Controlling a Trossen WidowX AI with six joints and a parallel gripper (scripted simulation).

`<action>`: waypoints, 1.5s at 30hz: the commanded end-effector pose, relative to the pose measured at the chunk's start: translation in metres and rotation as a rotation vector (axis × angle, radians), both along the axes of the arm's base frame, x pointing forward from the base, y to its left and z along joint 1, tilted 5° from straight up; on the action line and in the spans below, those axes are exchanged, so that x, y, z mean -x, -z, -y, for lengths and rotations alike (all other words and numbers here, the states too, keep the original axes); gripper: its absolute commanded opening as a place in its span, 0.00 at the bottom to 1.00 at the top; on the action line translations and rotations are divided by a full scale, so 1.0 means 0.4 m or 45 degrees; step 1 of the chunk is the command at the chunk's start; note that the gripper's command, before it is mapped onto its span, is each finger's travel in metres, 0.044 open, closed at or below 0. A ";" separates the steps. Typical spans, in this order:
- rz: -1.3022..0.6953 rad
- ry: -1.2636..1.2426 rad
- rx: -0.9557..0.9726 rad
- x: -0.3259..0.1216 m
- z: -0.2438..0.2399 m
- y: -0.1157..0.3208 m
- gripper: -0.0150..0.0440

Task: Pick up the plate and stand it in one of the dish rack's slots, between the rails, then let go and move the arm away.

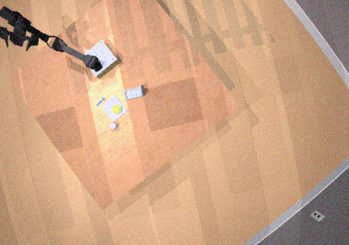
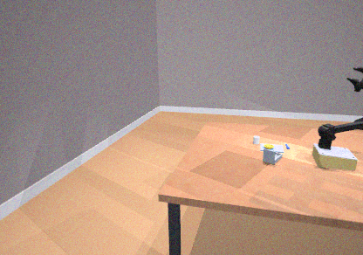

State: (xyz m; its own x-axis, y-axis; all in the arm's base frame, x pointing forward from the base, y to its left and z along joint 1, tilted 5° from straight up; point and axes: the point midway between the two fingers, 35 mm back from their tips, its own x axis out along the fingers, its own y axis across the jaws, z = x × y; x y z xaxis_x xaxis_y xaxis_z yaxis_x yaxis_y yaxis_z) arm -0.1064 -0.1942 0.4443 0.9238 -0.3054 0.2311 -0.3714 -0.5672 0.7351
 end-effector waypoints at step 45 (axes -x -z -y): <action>-0.820 -0.121 1.129 -0.529 -0.378 -0.054 0.93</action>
